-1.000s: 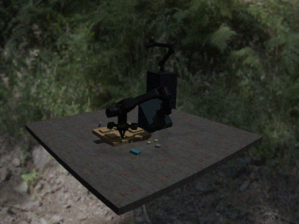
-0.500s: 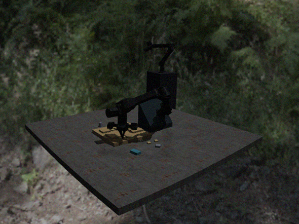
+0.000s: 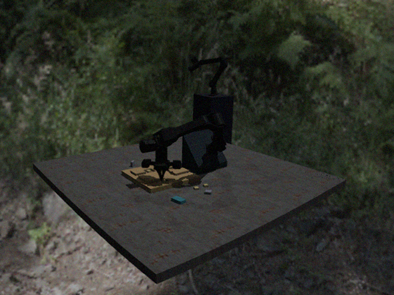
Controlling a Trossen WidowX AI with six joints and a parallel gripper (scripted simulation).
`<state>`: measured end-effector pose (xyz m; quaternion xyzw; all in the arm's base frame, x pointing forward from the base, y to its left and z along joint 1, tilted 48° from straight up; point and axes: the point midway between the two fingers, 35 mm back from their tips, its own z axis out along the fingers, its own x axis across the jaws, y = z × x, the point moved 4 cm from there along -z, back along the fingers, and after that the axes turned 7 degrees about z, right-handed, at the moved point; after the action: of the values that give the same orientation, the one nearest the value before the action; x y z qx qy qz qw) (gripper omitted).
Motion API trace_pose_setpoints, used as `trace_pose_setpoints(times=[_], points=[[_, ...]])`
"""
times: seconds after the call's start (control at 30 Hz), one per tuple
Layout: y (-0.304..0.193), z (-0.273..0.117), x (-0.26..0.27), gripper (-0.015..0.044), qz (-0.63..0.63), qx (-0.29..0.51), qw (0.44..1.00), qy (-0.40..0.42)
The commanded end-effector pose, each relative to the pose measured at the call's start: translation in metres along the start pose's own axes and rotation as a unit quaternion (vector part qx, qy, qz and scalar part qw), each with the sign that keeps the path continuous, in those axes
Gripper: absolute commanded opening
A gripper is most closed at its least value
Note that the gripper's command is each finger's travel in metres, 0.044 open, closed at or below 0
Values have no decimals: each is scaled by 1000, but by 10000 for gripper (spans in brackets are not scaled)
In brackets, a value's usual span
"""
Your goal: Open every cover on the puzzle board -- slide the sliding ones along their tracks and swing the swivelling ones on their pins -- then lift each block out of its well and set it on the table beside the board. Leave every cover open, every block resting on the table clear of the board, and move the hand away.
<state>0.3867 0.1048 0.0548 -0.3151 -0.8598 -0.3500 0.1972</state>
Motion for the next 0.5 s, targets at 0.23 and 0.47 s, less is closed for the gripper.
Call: trace_pose_setpoints(times=[0.23, 0.47], points=[[-14, -5, 1, 0, -12, -7, 1000, -2], [-23, -7, 2, 0, -16, -9, 1000, -2]])
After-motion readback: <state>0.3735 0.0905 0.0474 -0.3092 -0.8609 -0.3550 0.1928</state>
